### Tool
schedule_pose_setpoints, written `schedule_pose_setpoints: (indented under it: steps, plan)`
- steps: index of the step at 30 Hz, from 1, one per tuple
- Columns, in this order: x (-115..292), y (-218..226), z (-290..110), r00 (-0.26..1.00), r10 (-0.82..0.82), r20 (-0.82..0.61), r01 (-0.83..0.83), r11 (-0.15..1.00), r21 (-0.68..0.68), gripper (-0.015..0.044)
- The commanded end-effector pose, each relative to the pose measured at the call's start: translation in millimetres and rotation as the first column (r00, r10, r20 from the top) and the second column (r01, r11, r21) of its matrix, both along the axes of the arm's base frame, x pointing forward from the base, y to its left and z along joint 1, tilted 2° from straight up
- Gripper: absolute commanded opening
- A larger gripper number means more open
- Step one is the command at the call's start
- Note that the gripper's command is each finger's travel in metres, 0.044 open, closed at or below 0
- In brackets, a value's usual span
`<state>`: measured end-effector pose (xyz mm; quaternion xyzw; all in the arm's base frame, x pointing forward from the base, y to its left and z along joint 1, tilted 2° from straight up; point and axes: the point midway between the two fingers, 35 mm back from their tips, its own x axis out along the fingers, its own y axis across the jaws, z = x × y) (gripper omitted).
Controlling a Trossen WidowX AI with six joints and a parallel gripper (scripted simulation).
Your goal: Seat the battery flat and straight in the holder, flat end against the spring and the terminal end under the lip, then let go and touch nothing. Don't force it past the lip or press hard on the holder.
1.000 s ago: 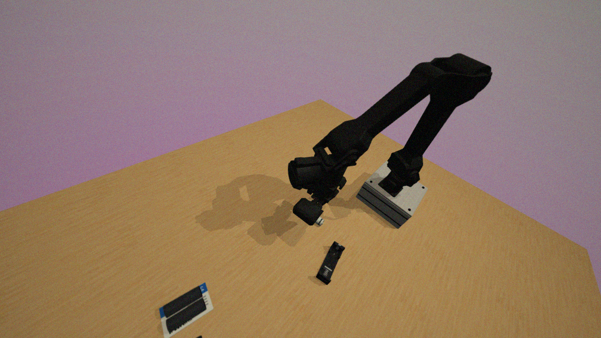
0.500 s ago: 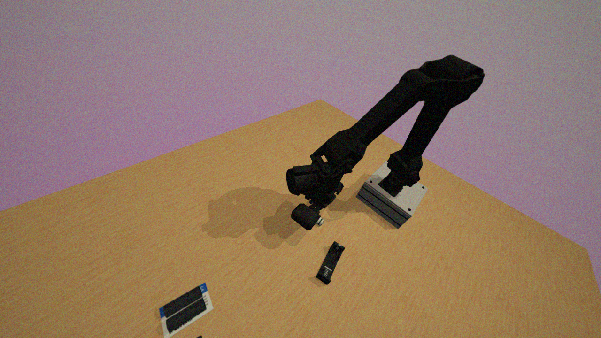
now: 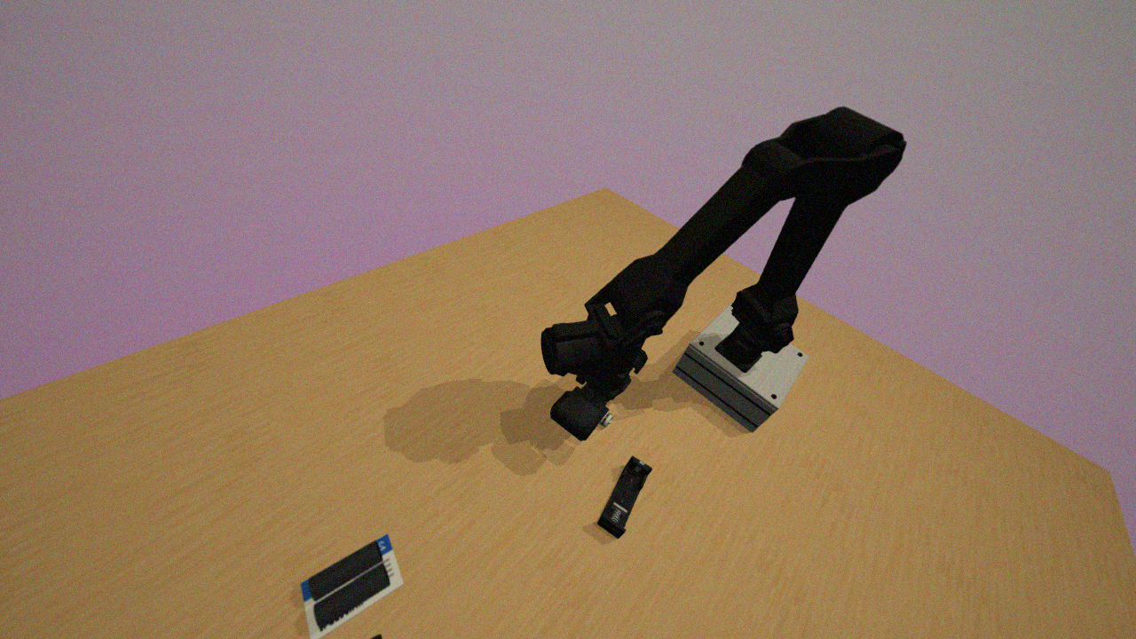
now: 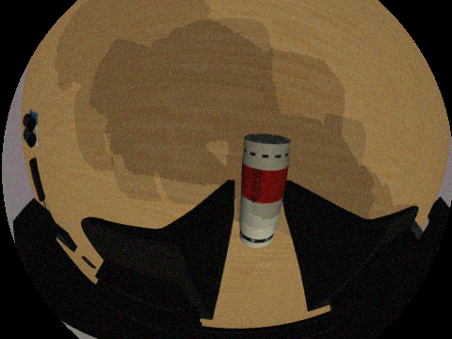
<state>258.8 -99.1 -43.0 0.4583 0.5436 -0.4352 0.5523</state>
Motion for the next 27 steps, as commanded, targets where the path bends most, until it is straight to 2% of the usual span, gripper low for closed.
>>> schedule_pose_setpoints:
  steps: [1,6,10,17,22,27]
  plan:
    - [-1.3,1.2,-2.0,1.0,-0.005,-0.005,0.005,1.0,0.006,0.0108]
    - [-1.3,1.2,-2.0,1.0,-0.005,-0.005,0.005,1.0,0.006,0.0078]
    - [1.1,-1.4,0.3,1.0,0.013,0.01,-0.013,1.0,-0.004,0.0078]
    - [-1.5,-0.5,44.2,1.0,-0.003,-0.003,0.003,1.0,0.004,0.0078]
    - [-1.8,0.3,48.5,1.0,0.001,-0.004,-0.001,1.0,0.005,0.0078]
    - [9.4,14.9,52.4,0.981,0.194,0.002,-0.194,0.981,-0.005,0.0078]
